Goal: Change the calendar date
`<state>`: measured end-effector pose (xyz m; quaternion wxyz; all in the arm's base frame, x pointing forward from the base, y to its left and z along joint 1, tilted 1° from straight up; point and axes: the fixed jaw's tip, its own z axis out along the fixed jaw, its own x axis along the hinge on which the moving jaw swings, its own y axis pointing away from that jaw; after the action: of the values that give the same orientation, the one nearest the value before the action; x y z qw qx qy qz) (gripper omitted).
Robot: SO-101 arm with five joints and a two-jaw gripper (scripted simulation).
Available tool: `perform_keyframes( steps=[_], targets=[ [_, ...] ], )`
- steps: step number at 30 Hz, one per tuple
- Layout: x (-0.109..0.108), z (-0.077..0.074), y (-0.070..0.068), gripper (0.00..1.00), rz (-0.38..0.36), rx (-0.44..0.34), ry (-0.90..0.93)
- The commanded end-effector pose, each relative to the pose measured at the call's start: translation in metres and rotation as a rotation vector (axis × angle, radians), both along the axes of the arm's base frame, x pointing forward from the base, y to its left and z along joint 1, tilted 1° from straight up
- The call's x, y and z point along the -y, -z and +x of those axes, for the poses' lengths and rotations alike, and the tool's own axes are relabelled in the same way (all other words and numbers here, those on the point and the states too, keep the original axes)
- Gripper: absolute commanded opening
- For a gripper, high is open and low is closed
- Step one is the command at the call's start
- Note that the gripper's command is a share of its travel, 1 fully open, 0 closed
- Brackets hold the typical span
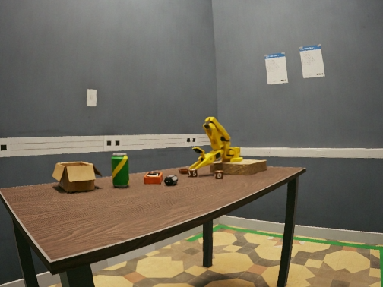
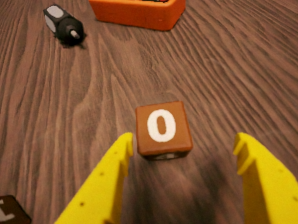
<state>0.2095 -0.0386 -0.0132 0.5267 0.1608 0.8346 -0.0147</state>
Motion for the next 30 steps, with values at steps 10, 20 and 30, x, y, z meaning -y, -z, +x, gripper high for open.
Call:
perform_keyframes(
  steps=[10,20,30],
  targets=[
    [-0.0046,-0.0244,-0.0181,0.36,0.183,-0.011,0.095],
    [-0.0046,-0.0244,-0.0181,0.36,0.183,-0.011,0.095],
    [-0.0046,-0.0243,-0.0183,0.36,0.182,-0.01,0.095]
  ],
)
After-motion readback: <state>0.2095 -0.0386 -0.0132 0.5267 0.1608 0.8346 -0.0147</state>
